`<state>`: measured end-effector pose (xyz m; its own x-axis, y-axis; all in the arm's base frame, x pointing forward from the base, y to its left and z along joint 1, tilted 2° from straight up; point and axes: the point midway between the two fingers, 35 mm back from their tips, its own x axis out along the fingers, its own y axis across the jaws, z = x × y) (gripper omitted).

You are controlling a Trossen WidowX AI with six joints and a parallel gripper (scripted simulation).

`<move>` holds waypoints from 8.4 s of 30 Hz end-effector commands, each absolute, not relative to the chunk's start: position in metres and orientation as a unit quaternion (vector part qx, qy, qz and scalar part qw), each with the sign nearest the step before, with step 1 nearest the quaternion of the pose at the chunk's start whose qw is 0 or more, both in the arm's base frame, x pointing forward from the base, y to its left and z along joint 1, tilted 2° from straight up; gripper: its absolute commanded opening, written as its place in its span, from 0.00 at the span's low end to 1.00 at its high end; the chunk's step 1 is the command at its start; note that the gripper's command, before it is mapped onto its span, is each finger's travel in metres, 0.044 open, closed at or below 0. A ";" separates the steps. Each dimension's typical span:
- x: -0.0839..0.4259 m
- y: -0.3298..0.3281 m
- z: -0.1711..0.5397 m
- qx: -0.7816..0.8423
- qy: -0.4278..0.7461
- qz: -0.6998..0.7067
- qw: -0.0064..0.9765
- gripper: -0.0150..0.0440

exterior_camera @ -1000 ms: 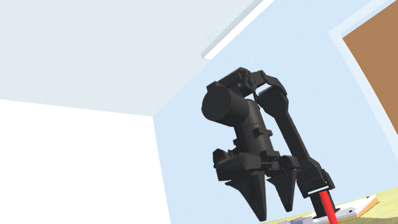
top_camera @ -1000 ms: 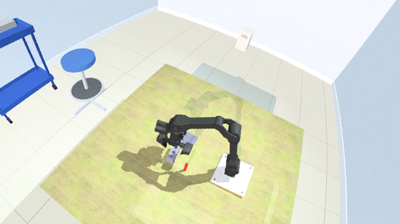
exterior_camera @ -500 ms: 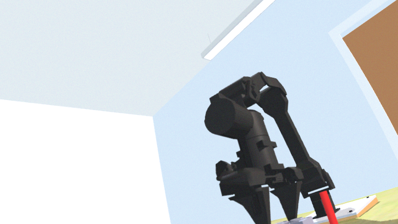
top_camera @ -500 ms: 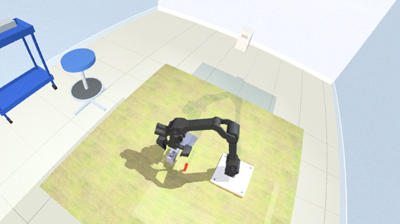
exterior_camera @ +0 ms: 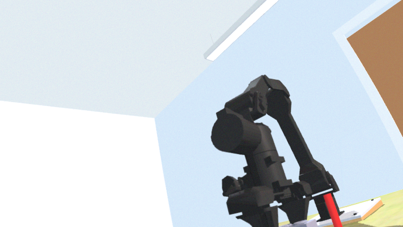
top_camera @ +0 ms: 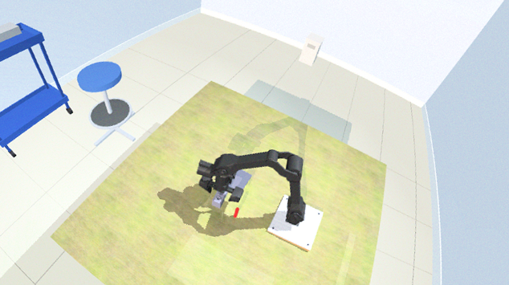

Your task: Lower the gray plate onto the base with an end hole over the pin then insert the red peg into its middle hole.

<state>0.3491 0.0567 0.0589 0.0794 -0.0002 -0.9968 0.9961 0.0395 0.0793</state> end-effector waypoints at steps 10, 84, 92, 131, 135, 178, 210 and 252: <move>0.347 0.055 0.050 0.506 0.490 -0.474 0.529 0.69; 0.338 0.048 0.177 0.519 0.477 -0.487 0.515 0.25; 0.340 0.025 0.164 0.542 0.454 -0.509 0.491 0.25; 0.324 -0.074 0.104 0.628 0.338 -0.593 0.374 0.25; 0.324 -0.074 0.104 0.628 0.338 -0.593 0.374 0.25; 0.325 -0.074 0.094 0.628 0.338 -0.593 0.374 0.25; 0.328 -0.075 0.068 0.628 0.336 -0.592 0.377 0.30; 0.308 -0.003 0.185 0.564 0.428 -0.533 0.463 1.00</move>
